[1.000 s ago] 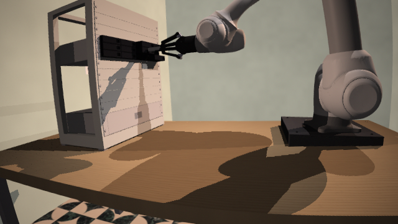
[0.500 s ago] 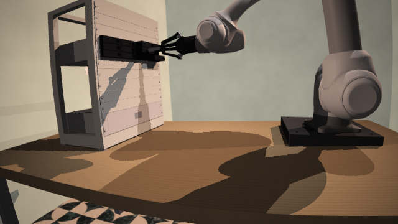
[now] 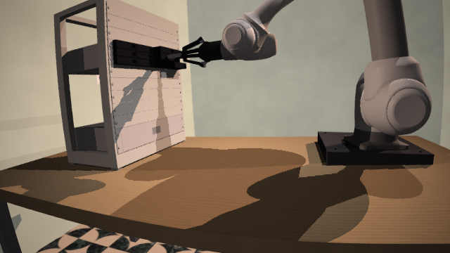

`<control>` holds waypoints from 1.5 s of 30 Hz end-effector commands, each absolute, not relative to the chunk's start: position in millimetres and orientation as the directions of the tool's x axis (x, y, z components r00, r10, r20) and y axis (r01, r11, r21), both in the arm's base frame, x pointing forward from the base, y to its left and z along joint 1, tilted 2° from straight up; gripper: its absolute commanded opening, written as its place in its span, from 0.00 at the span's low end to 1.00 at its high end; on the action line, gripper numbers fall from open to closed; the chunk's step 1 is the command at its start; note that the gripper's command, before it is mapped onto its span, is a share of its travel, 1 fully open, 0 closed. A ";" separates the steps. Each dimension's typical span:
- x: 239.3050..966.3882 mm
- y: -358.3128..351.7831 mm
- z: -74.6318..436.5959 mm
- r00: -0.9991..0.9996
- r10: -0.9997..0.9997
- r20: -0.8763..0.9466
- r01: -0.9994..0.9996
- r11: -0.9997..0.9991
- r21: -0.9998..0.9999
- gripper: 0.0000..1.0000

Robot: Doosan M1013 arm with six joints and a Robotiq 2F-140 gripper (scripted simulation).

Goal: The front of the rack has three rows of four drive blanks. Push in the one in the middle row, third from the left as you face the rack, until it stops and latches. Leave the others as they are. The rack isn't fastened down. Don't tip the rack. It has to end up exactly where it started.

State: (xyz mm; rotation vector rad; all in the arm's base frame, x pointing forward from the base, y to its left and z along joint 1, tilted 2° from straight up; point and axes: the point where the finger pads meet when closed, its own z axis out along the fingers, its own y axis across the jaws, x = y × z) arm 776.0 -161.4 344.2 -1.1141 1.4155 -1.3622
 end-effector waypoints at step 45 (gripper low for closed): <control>786.5 -165.8 345.3 -0.237 -0.971 -0.003 -0.036 0.011 -0.999 0.00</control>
